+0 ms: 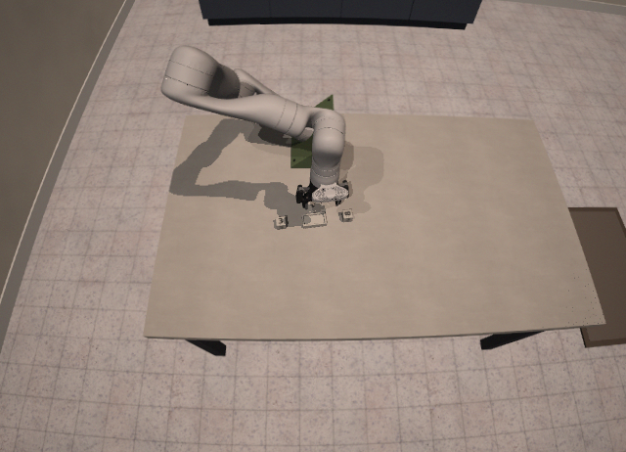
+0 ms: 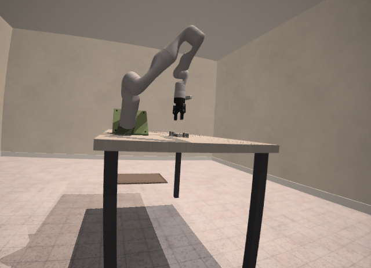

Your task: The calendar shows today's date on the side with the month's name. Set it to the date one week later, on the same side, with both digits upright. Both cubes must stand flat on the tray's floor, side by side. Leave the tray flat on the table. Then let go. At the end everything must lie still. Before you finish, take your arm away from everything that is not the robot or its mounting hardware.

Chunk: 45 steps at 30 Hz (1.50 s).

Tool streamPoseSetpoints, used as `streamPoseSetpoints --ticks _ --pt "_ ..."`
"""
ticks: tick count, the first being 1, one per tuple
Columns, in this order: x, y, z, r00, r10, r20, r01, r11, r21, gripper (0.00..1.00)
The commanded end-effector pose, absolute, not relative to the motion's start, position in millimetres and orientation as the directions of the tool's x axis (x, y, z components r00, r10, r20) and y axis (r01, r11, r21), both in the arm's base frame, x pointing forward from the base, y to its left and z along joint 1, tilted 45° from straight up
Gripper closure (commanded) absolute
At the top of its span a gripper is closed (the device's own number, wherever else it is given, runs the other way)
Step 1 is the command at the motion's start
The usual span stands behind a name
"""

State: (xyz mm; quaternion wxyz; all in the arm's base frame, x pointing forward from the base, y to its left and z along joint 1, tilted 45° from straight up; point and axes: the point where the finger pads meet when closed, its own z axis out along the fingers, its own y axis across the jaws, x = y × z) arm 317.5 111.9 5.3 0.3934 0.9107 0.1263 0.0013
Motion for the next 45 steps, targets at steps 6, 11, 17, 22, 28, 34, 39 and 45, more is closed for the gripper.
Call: streamPoseSetpoints --ticks 6,11,17,22,28,34,39,45 --pt "341.4 32.3 83.8 0.971 0.227 -0.080 0.215 -0.674 0.706 0.00" --pt "341.0 20.8 92.2 0.971 0.226 -0.081 0.215 -0.672 0.708 0.00" --pt "342.2 22.2 90.6 0.971 0.224 -0.080 0.214 -0.674 0.707 0.54" --pt "342.2 22.2 90.6 0.971 0.224 -0.080 0.214 -0.674 0.707 0.54" --pt "342.2 22.2 90.6 0.971 0.224 -0.080 0.214 -0.674 0.707 0.54" --pt "342.2 22.2 90.6 0.971 0.224 -0.080 0.214 -0.674 0.707 0.54" --pt "342.2 22.2 90.6 0.971 0.224 -0.080 0.214 -0.674 0.707 0.54" --pt "342.2 22.2 90.6 0.971 0.224 -0.080 0.214 -0.674 0.707 0.54"
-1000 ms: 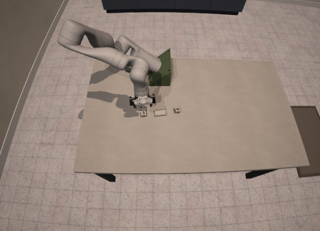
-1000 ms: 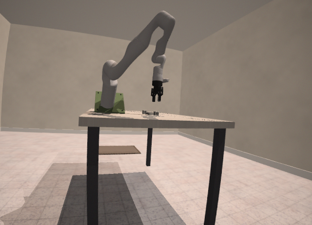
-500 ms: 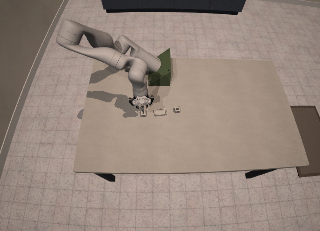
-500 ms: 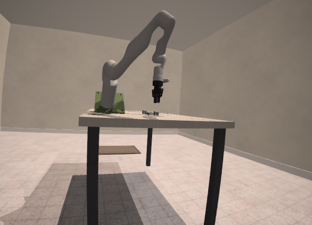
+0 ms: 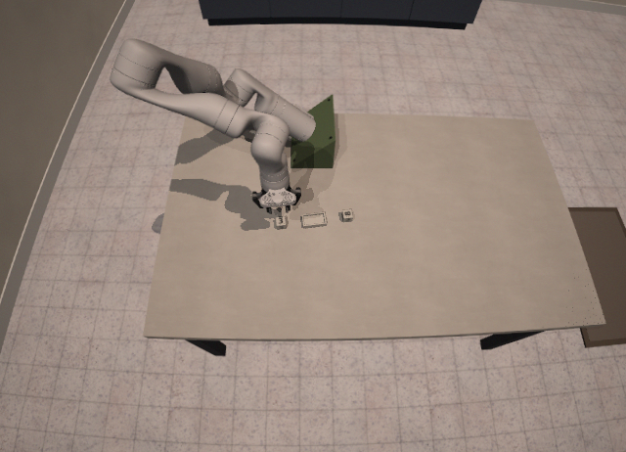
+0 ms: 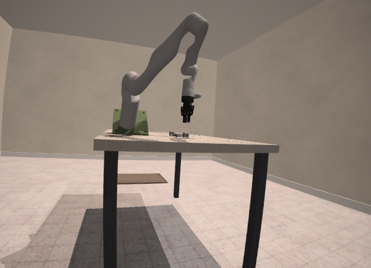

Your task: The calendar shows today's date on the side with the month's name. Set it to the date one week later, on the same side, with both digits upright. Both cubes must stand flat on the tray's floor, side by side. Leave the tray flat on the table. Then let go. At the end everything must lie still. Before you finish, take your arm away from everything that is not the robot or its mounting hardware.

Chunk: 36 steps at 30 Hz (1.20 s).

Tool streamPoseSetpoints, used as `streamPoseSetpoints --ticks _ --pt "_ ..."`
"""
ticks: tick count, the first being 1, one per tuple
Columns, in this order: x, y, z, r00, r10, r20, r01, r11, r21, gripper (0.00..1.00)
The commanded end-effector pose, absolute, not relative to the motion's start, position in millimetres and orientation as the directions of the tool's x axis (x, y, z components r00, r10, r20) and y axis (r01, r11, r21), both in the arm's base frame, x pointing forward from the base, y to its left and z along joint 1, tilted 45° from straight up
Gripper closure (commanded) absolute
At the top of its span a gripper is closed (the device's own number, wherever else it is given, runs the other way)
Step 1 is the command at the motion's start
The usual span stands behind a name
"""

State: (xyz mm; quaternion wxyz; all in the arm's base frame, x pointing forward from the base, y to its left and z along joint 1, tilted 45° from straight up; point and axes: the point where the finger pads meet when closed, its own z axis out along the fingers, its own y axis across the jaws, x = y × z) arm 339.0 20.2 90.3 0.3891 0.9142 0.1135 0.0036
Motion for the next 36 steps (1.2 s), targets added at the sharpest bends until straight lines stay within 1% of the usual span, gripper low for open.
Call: streamPoseSetpoints --ticks 1,36 --pt "342.2 22.2 90.6 0.971 0.224 -0.080 0.214 -0.674 0.707 0.54" --pt "344.1 1.4 70.5 0.970 0.226 -0.085 0.219 -0.673 0.707 0.54"
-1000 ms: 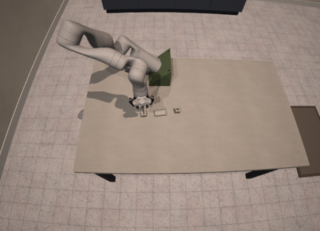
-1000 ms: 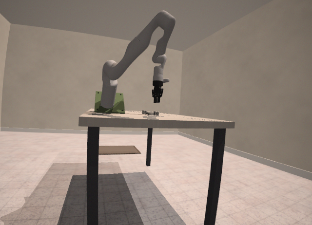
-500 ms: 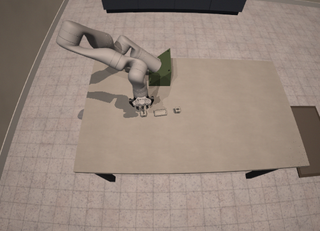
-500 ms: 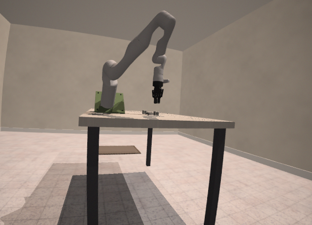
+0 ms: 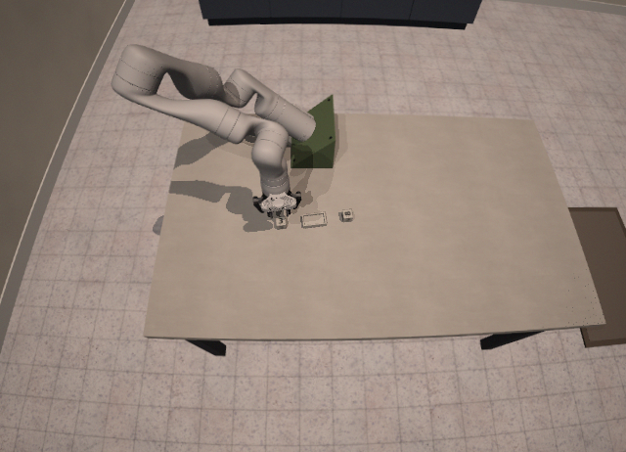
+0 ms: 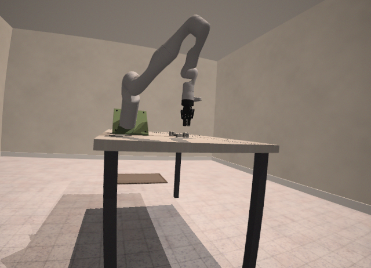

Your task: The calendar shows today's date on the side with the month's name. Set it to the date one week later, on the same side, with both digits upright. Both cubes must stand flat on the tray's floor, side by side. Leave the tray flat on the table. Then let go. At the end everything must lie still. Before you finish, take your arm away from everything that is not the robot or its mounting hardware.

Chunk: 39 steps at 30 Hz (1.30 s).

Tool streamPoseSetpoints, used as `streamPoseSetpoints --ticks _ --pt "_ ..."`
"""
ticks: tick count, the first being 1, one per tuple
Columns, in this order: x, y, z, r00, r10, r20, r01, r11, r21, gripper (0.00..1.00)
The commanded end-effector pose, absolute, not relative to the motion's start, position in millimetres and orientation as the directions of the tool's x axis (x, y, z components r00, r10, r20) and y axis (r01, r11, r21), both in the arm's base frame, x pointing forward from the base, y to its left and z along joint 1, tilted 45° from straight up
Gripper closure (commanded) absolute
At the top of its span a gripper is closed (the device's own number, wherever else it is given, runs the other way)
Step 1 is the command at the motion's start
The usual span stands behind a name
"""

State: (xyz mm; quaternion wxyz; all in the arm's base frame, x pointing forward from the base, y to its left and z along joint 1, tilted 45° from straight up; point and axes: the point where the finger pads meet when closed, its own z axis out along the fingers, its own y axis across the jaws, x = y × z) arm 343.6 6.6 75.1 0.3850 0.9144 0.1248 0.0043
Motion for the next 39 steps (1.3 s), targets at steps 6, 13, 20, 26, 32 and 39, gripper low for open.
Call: streamPoseSetpoints --ticks 6,13,20,26,32,39 --pt "345.6 -4.6 64.0 0.971 0.226 -0.084 0.218 -0.673 0.706 0.54" --pt "347.3 -8.1 59.5 0.971 0.225 -0.082 0.216 -0.675 0.706 0.54" --pt "347.7 -12.3 55.5 0.971 0.225 -0.083 0.217 -0.674 0.706 0.54" --pt "348.2 -13.4 54.0 0.971 0.225 -0.082 0.216 -0.675 0.706 0.54" --pt "348.3 -13.5 53.9 0.971 0.225 -0.082 0.216 -0.675 0.706 0.54" --pt "348.3 -13.5 53.9 0.971 0.225 -0.082 0.216 -0.675 0.706 0.54"
